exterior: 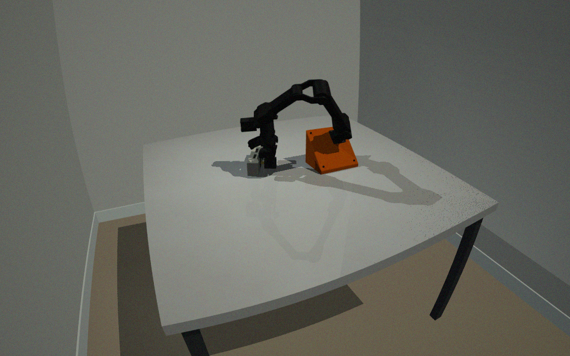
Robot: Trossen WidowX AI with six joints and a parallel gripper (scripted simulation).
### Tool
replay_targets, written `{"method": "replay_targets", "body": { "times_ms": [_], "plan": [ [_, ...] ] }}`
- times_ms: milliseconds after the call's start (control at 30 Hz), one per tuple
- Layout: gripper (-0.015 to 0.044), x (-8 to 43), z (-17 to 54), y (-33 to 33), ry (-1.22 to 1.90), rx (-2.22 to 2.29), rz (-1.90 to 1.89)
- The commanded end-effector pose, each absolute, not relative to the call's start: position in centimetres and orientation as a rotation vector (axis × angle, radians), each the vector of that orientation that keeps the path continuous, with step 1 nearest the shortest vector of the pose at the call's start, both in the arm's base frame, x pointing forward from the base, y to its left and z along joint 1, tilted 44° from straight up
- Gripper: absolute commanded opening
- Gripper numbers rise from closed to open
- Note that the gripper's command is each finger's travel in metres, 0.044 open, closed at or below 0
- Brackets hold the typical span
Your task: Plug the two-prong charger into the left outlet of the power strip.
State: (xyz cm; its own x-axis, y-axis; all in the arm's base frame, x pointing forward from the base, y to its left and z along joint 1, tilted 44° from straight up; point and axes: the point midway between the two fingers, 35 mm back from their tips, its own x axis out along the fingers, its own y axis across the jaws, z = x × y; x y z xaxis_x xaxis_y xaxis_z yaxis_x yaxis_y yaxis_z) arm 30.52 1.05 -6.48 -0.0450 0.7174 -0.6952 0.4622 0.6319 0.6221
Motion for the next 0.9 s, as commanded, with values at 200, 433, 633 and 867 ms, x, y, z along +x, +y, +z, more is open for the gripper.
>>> {"method": "replay_targets", "body": {
  "times_ms": [200, 433, 633, 867],
  "plan": [
    [0.0, 30.74, -6.54, 0.9, 1.687, 0.979, 0.268],
    [0.0, 30.91, -6.58, 0.84, 1.686, 0.979, 0.268],
    [0.0, 31.04, -6.61, 0.79, 1.686, 0.979, 0.268],
    [0.0, 31.18, -6.66, 0.73, 1.686, 0.979, 0.268]
  ]
}}
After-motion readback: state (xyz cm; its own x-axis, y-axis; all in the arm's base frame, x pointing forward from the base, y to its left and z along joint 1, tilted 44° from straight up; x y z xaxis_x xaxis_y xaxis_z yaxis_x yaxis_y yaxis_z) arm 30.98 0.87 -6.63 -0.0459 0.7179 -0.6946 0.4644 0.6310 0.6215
